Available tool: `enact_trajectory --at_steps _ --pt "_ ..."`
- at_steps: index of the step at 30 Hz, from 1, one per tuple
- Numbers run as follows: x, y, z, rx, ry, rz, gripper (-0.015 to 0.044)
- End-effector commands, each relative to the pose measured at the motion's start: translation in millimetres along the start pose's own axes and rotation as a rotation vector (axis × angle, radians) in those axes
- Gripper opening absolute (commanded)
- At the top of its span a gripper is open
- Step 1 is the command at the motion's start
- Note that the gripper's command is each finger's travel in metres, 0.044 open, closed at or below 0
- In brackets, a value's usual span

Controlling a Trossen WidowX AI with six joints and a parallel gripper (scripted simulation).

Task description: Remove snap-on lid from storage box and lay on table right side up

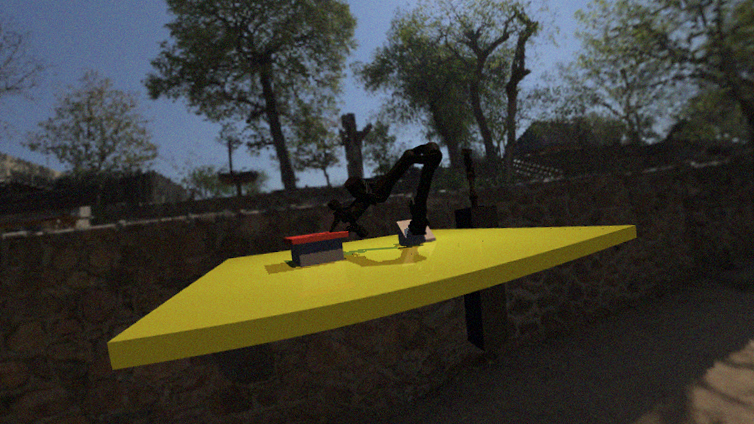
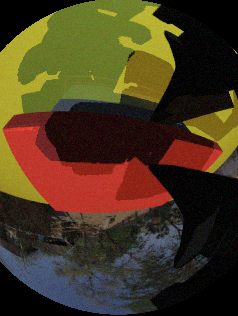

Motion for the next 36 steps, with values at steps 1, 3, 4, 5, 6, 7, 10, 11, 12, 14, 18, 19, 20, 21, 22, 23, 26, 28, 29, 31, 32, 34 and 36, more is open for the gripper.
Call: enact_trajectory --at_steps 1,3,4,5,6,7,10,11,12,14,18,19,20,21,22,23,26,28,29,31,32,34,36 --pt "0.2 1.3 1.3 0.001 0.000 0.001 0.0000" --pt "0.2 1.6 1.6 0.001 0.000 0.001 0.0000" --pt "0.2 1.7 1.7 0.001 0.000 0.001 0.0000" --pt "0.2 1.9 1.8 0.001 0.000 0.001 0.0000" --pt "0.2 2.0 2.0 0.001 0.000 0.001 0.0000" --pt "0.2 2.2 2.1 0.001 0.000 0.001 0.0000" --pt "0.2 2.6 2.5 0.001 0.000 0.001 0.0000" --pt "0.2 2.8 2.6 0.001 0.000 0.001 0.0000" --pt "0.1 2.9 2.8 0.001 0.000 0.001 0.0000" --pt "0.1 3.2 3.0 0.001 0.000 0.001 0.0000" --pt "0.1 3.8 3.6 0.001 0.000 0.001 0.0000" --pt "0.1 4.0 3.7 0.001 0.000 0.001 0.0000" --pt "0.1 4.1 3.9 0.001 0.000 0.001 0.0000" --pt "0.1 4.2 4.1 0.001 0.000 0.001 0.0000" --pt "0.1 4.3 4.3 0.001 0.000 0.001 0.0000" --pt "0.1 4.4 4.4 0.001 0.000 0.001 0.0000" --pt "0.1 4.8 5.0 0.001 0.000 0.001 0.0000" --pt "0.1 5.0 5.3 0.001 0.000 0.001 0.0000" --pt "0.1 5.1 5.4 0.001 0.000 0.001 0.0000" --pt "0.1 5.4 5.8 0.001 0.000 0.001 0.0000" --pt "0.1 5.5 5.9 0.001 0.000 0.001 0.0000" --pt "0.1 5.8 6.2 0.001 0.000 0.001 0.0000" --pt "0.1 6.1 6.6 0.001 0.000 0.001 0.0000"
Point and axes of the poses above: the point midway between the two fingers, 35 mm back from their tips, its own z axis back along the fingers, its own y axis across the jaws, x = y × z, the point moved 8 cm from there along z, back along the fingers
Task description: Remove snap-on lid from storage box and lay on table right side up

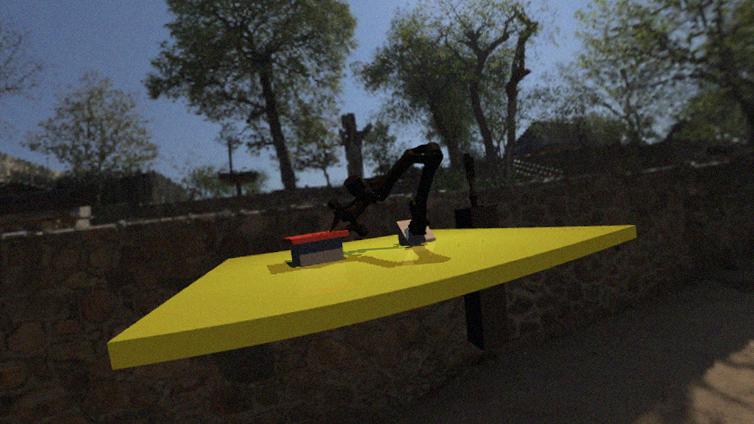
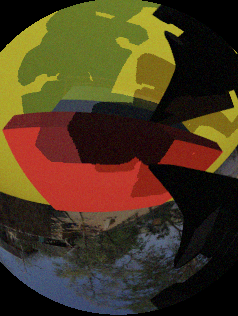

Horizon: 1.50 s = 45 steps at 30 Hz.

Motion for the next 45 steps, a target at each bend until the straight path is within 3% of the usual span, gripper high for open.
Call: enact_trajectory --at_steps 1,45 --pt "0.5 3.1 3.8 0.011 0.000 0.002 0.0000" --pt "0.6 7.1 6.8 0.009 -0.001 -0.001 0.0000"
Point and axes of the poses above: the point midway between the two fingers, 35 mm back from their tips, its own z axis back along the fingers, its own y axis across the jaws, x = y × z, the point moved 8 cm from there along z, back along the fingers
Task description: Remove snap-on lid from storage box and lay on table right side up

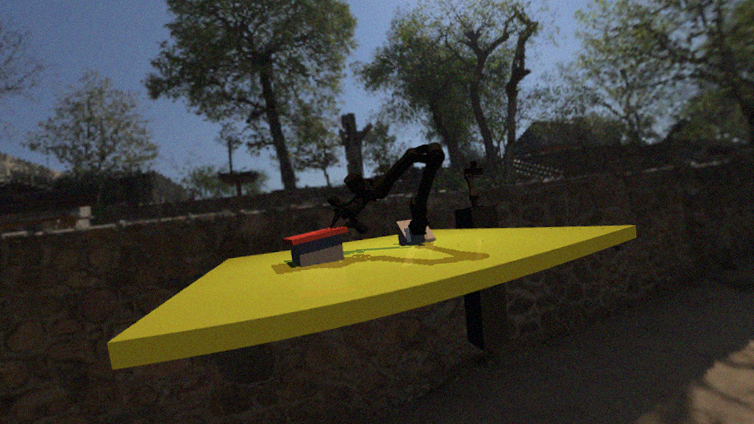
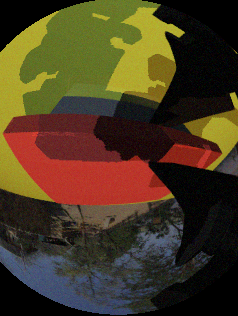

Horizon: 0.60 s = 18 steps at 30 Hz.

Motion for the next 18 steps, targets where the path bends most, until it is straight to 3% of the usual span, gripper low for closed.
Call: enact_trajectory --at_steps 1,18 --pt "0.0 0.1 -0.7 -0.001 0.000 -0.001 0.0000" --pt "-0.1 1.0 -1.8 -0.001 0.000 -0.001 0.0000"
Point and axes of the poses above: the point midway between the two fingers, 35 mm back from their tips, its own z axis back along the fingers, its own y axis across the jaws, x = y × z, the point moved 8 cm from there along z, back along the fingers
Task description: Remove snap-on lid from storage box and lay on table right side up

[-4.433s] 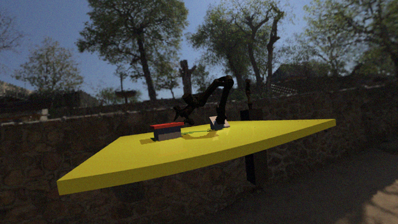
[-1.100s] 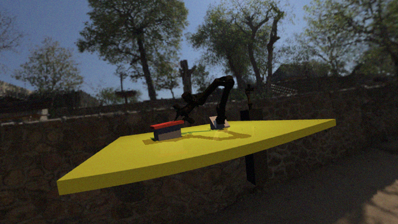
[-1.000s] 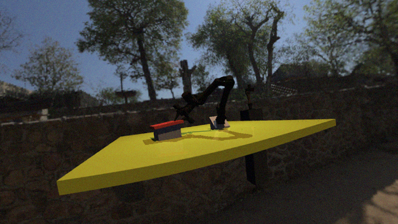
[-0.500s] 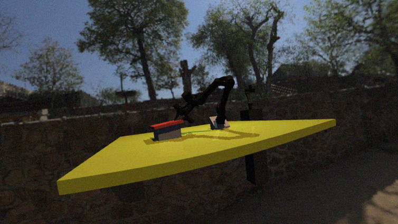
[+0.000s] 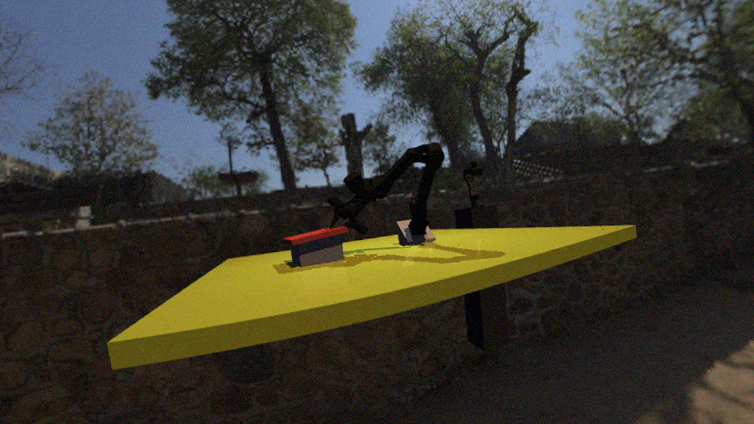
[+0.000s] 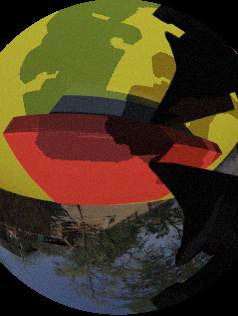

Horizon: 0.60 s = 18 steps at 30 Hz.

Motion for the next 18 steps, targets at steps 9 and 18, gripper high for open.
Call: enact_trajectory --at_steps 9,18 --pt "0.0 0.6 -1.2 0.000 -0.001 -0.002 0.0000" --pt "0.0 1.1 -1.8 0.000 0.000 -0.002 0.0000"
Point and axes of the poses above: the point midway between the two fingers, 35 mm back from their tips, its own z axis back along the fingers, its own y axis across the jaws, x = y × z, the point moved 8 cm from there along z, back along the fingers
